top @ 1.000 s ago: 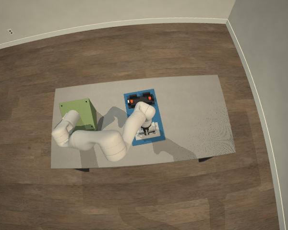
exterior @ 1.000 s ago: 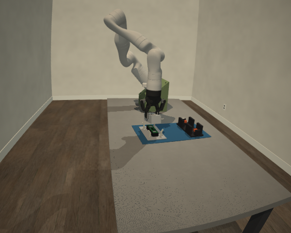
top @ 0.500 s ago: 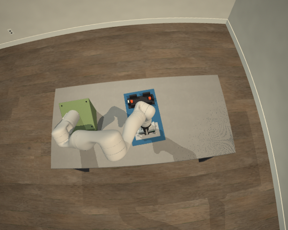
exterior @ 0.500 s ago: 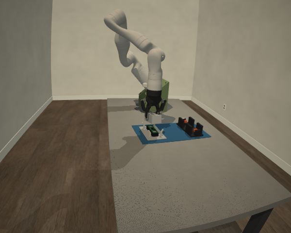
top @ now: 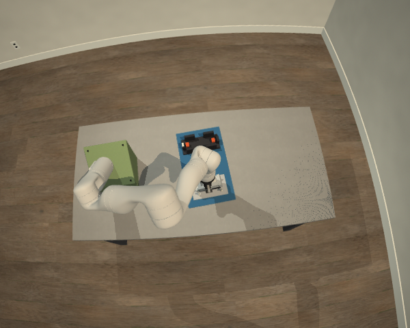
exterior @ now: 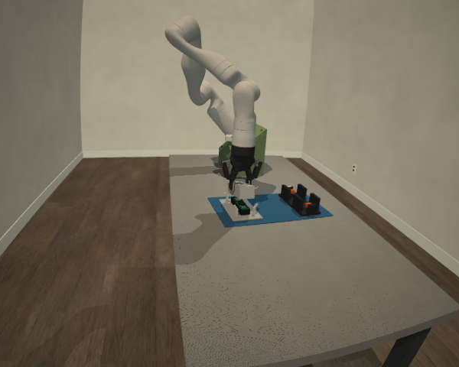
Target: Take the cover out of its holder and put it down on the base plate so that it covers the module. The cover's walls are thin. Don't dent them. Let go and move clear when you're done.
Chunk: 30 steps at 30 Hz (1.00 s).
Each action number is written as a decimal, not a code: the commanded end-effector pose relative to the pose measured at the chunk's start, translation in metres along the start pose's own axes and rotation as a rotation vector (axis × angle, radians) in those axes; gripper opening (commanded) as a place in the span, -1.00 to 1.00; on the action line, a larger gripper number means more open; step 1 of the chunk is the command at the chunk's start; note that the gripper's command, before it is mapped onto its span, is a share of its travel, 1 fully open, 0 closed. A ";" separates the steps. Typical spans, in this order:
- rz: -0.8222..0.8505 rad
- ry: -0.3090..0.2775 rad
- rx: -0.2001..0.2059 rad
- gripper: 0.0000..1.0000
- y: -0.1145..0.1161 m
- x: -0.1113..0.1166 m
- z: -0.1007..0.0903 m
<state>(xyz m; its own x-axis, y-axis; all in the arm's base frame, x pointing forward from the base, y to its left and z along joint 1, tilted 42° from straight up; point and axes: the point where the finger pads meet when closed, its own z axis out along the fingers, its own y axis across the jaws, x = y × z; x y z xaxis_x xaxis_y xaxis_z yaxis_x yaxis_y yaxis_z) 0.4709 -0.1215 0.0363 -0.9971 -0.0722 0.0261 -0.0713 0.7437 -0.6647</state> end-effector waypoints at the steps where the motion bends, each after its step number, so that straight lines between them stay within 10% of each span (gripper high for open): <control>1: -0.001 -0.001 0.000 -1.00 0.000 0.000 0.000; 30: -0.001 -0.001 0.000 -1.00 0.001 0.000 0.006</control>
<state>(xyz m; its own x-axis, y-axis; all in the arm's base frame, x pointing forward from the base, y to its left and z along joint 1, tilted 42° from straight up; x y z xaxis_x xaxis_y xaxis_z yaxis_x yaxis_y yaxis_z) 0.4703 -0.1253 0.0306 -0.9970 -0.0718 0.0276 -0.0719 0.7435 -0.6648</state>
